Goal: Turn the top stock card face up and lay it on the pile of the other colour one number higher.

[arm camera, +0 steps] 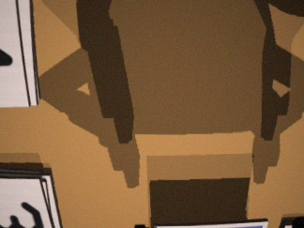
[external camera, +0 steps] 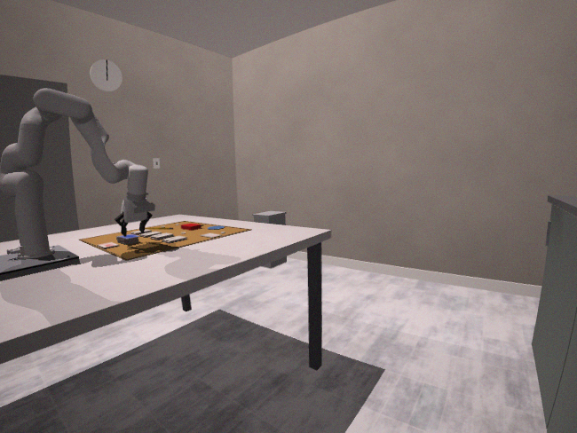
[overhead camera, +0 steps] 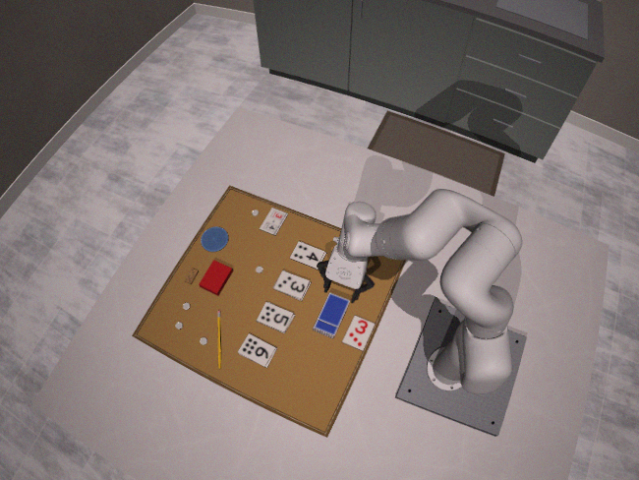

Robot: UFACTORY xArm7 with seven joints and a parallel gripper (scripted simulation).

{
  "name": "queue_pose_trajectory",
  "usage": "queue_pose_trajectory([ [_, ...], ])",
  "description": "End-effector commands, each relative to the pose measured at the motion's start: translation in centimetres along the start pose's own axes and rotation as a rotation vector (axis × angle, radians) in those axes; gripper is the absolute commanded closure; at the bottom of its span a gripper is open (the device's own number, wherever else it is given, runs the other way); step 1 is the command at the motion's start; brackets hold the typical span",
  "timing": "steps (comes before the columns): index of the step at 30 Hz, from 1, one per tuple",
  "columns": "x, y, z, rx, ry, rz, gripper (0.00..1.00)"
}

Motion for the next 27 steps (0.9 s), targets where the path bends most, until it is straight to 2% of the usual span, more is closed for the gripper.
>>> queue_pose_trajectory([
  [1, 0.27, -0.12, -0.15, -0.001, 0.0, -0.003, 0.13],
  [27, 0.56, -0.12, -0.26, -0.001, 0.0, -0.003, 0.13],
])
Point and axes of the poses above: the point where the finger pads meet when closed, its own x axis out along the fingers, its own y axis across the jaws, z = x × y, the point moved 1 cm from there along -x, back along the fingers, and after that the axes turned 1 degree about -x, right-handed, at the moved point
